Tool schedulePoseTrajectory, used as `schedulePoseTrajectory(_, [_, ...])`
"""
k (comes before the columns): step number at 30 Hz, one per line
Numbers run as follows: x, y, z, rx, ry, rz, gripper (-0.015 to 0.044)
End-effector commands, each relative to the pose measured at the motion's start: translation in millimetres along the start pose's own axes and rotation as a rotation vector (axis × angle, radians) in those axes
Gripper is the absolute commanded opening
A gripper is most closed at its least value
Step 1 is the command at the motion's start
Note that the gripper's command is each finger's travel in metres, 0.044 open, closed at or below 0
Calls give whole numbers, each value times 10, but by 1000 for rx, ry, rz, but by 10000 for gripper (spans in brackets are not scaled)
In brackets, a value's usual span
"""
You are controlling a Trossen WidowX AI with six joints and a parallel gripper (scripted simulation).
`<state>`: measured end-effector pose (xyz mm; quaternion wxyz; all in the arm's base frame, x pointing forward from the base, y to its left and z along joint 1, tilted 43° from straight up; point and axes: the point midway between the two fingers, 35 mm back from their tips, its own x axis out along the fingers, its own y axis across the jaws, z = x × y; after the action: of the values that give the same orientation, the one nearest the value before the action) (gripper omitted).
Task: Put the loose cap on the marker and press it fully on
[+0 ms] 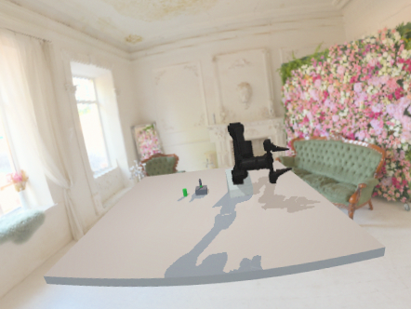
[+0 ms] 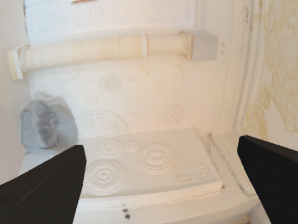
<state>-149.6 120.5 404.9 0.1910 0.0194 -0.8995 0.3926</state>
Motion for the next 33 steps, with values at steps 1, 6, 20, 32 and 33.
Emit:
schedulePoseTrajectory(1, [0,6,-19,8,7,1,374])
schedulePoseTrajectory(6, [-96,339,-557,194,183,107,243])
schedulePoseTrajectory(20, [-1542,1459,-1864,690,828,412,234])
schedulePoseTrajectory(32, [-3276,1703,-2136,960,1402,405,234])
schedulePoseTrajectory(33, [-3417,1693,-2124,967,1444,400,234])
